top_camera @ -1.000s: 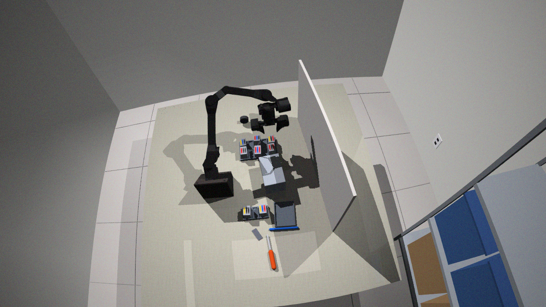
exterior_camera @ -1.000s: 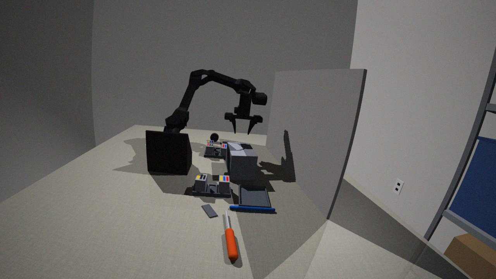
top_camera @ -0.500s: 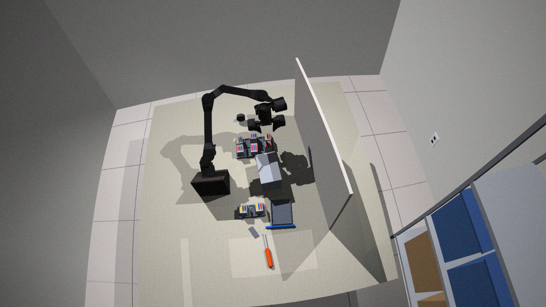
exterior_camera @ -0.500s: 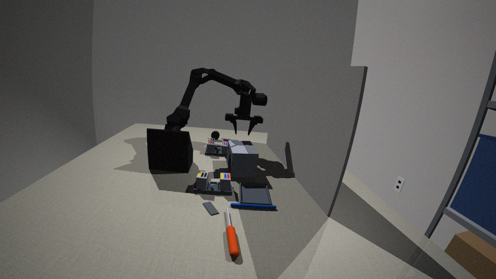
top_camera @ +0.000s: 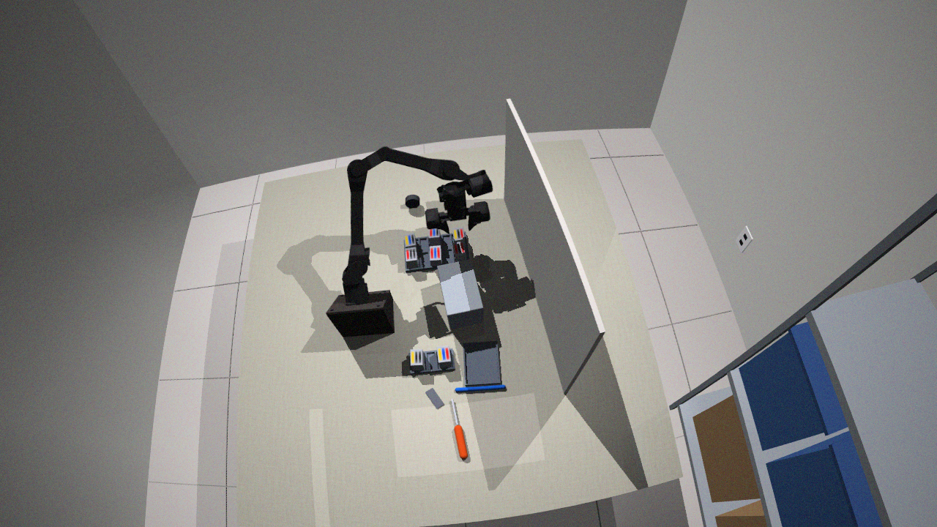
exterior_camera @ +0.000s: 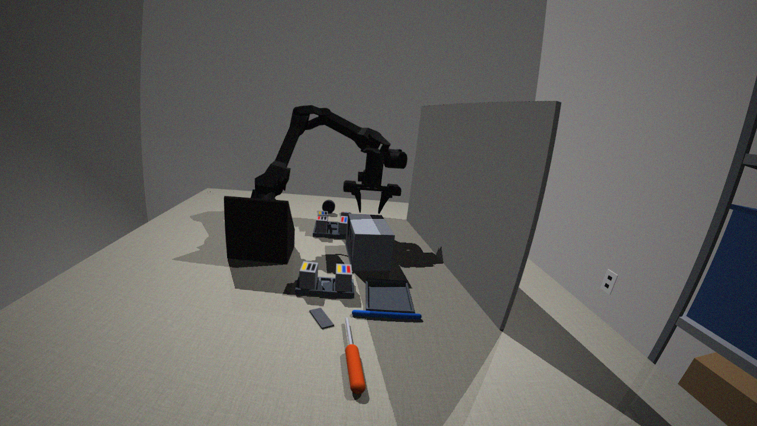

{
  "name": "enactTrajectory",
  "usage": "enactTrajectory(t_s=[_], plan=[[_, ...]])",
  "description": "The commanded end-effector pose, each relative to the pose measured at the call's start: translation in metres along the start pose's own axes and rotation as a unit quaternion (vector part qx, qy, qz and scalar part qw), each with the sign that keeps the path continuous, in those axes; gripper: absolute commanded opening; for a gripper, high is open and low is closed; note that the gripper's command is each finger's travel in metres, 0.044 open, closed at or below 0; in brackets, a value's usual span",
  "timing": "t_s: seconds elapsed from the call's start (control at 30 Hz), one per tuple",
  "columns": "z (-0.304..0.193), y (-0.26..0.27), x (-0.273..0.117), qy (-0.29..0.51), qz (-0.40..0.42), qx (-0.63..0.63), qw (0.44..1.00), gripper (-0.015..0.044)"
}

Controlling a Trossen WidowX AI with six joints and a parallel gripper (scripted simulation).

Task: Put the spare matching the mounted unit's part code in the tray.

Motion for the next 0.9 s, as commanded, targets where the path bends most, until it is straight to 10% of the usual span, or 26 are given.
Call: enactTrajectory(t_s=[0.0, 0.87], plan=[[-0.001, 0.000, 0.008, 0.002, 0.001, 0.002, 1.000, 0.0300], [-0.002, 0.003, 0.048, -0.001, 0.001, 0.002, 1.000, 0.0300]])
Point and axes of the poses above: the point midway between the two fingers, 35 mm back from their tips, its own x axis out along the fingers, its own y axis across the jaws, z = x × y, the point moved 2 cm from there along -x, back along the fingers, and after that the axes turned 11 degrees about x, right-handed, at the moved point
